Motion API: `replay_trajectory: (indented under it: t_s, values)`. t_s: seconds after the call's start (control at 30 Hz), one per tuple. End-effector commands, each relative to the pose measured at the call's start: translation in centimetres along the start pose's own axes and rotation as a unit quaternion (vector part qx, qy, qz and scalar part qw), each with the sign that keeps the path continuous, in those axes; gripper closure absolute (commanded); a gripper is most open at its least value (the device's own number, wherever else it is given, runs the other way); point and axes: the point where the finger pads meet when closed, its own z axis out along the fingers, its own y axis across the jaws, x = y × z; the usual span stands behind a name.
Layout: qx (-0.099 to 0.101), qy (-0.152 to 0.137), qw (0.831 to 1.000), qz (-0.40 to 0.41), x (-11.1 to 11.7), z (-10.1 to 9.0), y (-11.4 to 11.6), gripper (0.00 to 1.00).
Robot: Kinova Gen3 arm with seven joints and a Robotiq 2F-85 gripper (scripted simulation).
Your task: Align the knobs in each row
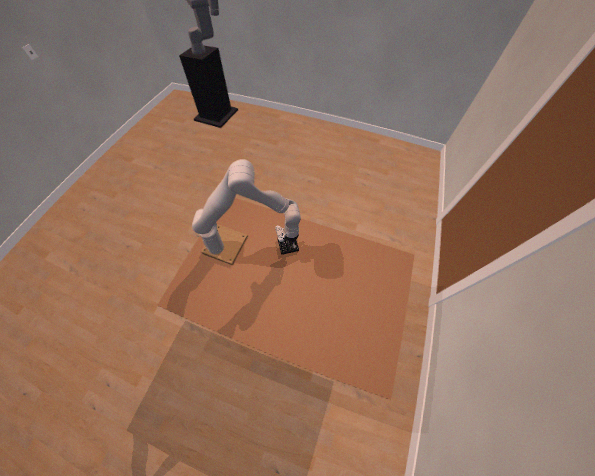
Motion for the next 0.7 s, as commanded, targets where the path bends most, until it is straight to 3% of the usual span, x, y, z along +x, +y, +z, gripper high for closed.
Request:
replay_trajectory:
  t_s: [0.0,0.67]
  values:
    - [0.002,-0.005,1.000,0.001,-0.25,-0.63,-0.14,0.81]
    - [0.002,-0.005,1.000,0.001,-0.24,-0.87,-0.14,0.81]
